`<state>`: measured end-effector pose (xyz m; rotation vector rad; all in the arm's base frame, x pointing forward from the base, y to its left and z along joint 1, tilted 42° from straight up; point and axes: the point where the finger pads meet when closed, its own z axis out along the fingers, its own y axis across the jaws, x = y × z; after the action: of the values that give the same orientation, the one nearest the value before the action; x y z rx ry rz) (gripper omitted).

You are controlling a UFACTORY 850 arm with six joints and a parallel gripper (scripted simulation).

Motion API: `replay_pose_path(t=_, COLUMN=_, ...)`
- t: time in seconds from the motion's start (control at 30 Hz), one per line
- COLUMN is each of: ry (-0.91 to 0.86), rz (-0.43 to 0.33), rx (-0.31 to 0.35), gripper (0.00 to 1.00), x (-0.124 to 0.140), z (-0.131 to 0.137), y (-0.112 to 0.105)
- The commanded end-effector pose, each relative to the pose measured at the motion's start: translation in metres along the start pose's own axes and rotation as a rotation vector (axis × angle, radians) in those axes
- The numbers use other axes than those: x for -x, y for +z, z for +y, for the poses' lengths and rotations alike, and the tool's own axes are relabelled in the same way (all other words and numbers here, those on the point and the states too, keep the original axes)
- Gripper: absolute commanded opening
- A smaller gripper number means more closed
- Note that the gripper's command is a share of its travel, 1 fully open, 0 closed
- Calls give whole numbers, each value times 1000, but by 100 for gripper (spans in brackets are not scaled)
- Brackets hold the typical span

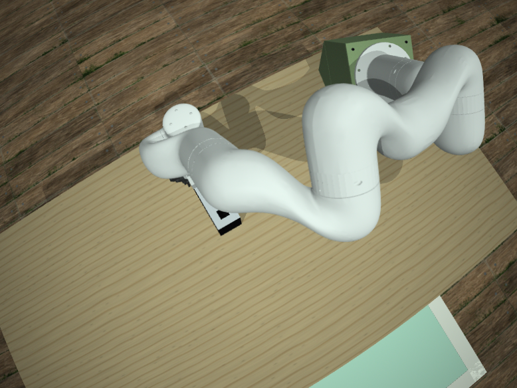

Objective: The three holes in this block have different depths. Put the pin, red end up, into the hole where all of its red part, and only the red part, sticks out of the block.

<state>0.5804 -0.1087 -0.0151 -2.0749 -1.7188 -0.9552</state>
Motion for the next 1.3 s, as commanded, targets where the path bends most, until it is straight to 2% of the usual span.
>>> replay_pose_path(t=0.0, ry=0, rz=0, rx=1, gripper=100, x=0, z=1, y=0)
replay_pose_path(t=0.03, ry=0, rz=-1, rx=2, gripper=0, x=0, z=1, y=-1)
replay_pose_path(t=1.13, ry=0, rz=0, rx=2, gripper=0, x=0, z=1, y=-1)
replay_pose_path(t=1.17, ry=-1, rz=0, rx=2, gripper=0, x=0, z=1, y=-11)
replay_pose_path(t=1.27, ry=-1, rz=0, rx=2, gripper=0, x=0, z=1, y=-11)
